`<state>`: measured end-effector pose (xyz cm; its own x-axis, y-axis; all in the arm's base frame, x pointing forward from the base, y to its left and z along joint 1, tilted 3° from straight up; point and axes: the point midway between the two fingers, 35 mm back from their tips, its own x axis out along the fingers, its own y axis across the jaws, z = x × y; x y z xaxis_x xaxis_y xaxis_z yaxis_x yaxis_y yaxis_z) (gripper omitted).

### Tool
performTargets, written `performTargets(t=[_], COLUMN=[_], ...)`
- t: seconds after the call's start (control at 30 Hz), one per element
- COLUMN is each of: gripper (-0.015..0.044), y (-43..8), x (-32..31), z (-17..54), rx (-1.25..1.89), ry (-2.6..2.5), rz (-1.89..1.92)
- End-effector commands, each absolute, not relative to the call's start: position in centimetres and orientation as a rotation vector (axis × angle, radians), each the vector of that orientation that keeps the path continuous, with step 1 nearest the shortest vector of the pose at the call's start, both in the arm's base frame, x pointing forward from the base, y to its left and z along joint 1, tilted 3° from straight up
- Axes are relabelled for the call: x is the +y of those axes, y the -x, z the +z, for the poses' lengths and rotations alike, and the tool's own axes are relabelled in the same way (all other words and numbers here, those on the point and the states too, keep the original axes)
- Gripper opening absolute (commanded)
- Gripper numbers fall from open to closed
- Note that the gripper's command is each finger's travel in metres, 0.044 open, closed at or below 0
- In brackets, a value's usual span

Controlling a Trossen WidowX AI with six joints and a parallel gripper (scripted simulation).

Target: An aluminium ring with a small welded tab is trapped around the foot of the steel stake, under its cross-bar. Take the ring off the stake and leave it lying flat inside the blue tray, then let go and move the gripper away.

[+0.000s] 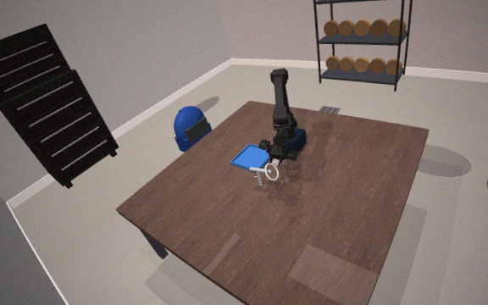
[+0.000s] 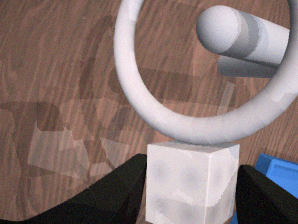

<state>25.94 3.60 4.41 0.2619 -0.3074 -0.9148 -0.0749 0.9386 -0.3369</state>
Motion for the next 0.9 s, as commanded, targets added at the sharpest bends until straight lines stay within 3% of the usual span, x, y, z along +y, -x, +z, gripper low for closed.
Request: performTargets(t=[0.0, 0.87], gripper=[0.0, 0.0], y=[-25.9, -25.8], x=[3.9, 6.0], z=[4.3, 4.3], rx=[1.306, 1.306], ry=[0.345, 0.343], rz=[-0.168, -0.167])
